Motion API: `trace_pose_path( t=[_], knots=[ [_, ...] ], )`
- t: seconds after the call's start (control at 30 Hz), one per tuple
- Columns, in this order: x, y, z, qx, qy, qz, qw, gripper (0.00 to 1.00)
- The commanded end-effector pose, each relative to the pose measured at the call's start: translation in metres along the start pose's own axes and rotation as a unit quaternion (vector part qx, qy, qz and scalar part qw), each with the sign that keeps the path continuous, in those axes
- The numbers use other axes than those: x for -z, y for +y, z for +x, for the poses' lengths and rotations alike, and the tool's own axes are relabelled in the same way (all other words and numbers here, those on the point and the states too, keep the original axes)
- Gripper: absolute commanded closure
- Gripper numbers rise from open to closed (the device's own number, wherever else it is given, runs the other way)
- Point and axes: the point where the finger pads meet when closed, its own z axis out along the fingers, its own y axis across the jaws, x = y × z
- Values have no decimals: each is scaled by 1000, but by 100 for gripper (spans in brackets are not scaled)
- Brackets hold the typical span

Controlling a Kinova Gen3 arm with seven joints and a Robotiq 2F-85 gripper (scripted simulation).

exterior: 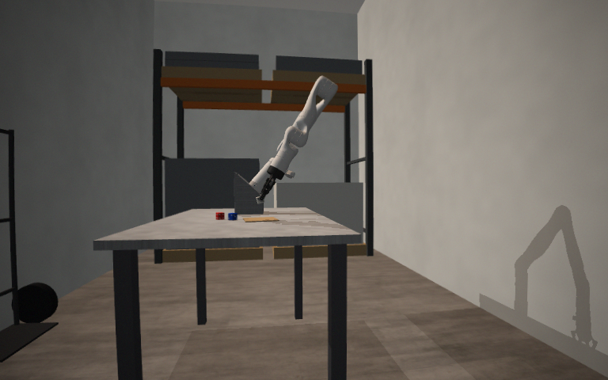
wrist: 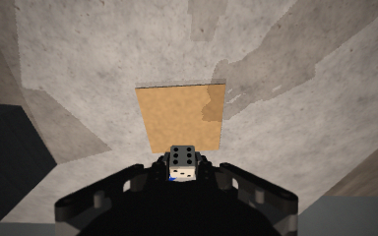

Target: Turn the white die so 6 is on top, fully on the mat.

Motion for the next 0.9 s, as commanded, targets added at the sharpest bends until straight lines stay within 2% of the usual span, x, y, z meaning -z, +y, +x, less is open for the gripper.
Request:
trace_pose_path(
  t=[0.0,0.23,0.63,0.7,0.87],
  knots=[
    [0,0,-2,-2,2,0,1000,74],
    [-2,-2,-3,-2,17,5,1000,74],
    [-4,-3,-4,-2,90,8,996,74],
    [-4,-3,-4,-2,90,8,996,74],
    [-2,-1,-4,-2,116,3,993,74]
  ],
)
